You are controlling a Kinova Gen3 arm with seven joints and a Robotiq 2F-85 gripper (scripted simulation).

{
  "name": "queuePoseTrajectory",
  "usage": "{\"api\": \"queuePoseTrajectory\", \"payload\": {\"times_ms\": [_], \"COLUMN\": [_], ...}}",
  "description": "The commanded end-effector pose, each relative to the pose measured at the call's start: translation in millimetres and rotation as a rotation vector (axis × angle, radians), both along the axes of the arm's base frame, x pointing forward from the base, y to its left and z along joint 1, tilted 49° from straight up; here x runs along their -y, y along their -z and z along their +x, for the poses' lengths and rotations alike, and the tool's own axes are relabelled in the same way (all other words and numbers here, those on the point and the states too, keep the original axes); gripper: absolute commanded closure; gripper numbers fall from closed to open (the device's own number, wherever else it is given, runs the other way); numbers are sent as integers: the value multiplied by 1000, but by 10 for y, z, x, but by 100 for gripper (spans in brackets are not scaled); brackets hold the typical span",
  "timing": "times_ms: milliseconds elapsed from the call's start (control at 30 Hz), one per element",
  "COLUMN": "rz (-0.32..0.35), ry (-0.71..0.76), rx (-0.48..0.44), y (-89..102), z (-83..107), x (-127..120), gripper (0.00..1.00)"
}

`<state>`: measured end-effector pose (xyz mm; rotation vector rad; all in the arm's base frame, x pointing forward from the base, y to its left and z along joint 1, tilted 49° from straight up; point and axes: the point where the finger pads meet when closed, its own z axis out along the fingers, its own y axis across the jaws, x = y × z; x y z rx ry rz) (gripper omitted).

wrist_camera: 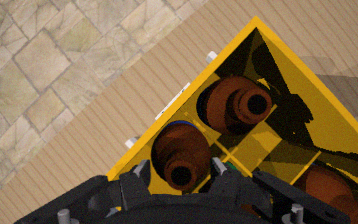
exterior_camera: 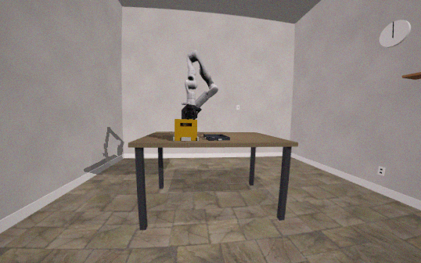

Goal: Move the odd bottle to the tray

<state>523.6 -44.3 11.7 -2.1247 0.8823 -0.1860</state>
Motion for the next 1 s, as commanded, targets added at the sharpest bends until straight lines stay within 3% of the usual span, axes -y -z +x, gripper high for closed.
{"api": "queuePoseTrajectory", "payload": {"times_ms": [0, 333, 967], "rz": [0, 1, 0], "ry": [8, 4, 7], "rx": [2, 1, 1], "y": [3, -70, -444], "z": [24, -41, -267], "x": [17, 66, 436], "gripper": [36, 36, 36]}}
